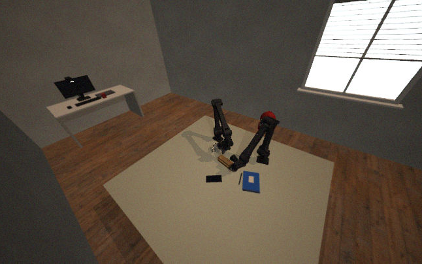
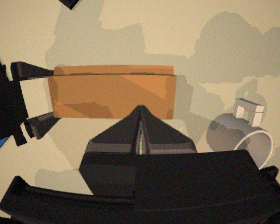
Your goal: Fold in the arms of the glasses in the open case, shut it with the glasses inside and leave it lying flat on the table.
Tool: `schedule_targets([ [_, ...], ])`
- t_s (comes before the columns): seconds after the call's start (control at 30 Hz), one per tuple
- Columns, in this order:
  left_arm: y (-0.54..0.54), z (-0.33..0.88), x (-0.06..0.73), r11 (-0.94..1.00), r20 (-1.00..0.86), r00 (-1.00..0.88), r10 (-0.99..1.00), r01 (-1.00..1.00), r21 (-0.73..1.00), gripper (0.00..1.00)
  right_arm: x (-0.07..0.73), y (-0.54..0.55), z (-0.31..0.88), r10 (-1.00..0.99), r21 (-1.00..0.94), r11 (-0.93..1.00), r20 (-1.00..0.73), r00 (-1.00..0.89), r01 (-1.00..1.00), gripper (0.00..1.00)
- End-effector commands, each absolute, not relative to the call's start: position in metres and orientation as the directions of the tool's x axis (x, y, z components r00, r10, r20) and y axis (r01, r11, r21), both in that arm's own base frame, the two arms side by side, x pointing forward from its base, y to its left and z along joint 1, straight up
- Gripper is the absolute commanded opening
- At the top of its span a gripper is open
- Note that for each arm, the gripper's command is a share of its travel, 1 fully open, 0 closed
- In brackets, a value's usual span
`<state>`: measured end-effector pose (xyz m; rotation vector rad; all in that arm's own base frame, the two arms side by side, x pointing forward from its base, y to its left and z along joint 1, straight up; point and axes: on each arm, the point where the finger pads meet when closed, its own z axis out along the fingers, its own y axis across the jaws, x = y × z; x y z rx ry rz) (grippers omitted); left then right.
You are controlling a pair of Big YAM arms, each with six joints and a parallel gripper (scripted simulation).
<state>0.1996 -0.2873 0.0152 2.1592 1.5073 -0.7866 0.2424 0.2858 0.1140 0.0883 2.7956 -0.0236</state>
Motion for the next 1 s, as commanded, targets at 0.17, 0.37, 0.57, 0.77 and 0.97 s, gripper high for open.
schedule_targets([
  [0.17, -0.297, 0.030, 0.215, -0.338, -0.657, 0.287, 0.697, 0.940, 0.053, 0.57, 0.242, 0.303, 0.165, 0.083, 0.052, 0.996, -0.370, -0.925, 0.069, 0.00],
  [0.37, -0.297, 0.030, 0.215, -0.338, -0.657, 0.287, 0.697, 0.940, 0.053, 0.57, 0.241, 0.294, 0.149, 0.077, -0.002, 0.997, -0.346, -0.935, 0.083, 0.00],
  [0.57, -0.297, 0.030, 0.215, -0.338, -0.657, 0.287, 0.697, 0.940, 0.053, 0.57, 0.265, 0.304, 0.184, 0.097, 0.102, 0.993, -0.399, -0.912, 0.061, 0.00],
  [0.77, -0.297, 0.030, 0.215, -0.338, -0.657, 0.287, 0.697, 0.940, 0.053, 0.57, 0.313, 0.301, 0.206, 0.090, 0.179, 0.984, -0.465, -0.881, 0.007, 0.00],
  [0.97, -0.297, 0.030, 0.215, -0.338, -0.657, 0.287, 0.697, 0.940, 0.053, 0.57, 0.358, 0.291, 0.235, 0.109, 0.249, 0.968, -0.544, -0.832, -0.036, 0.00],
])
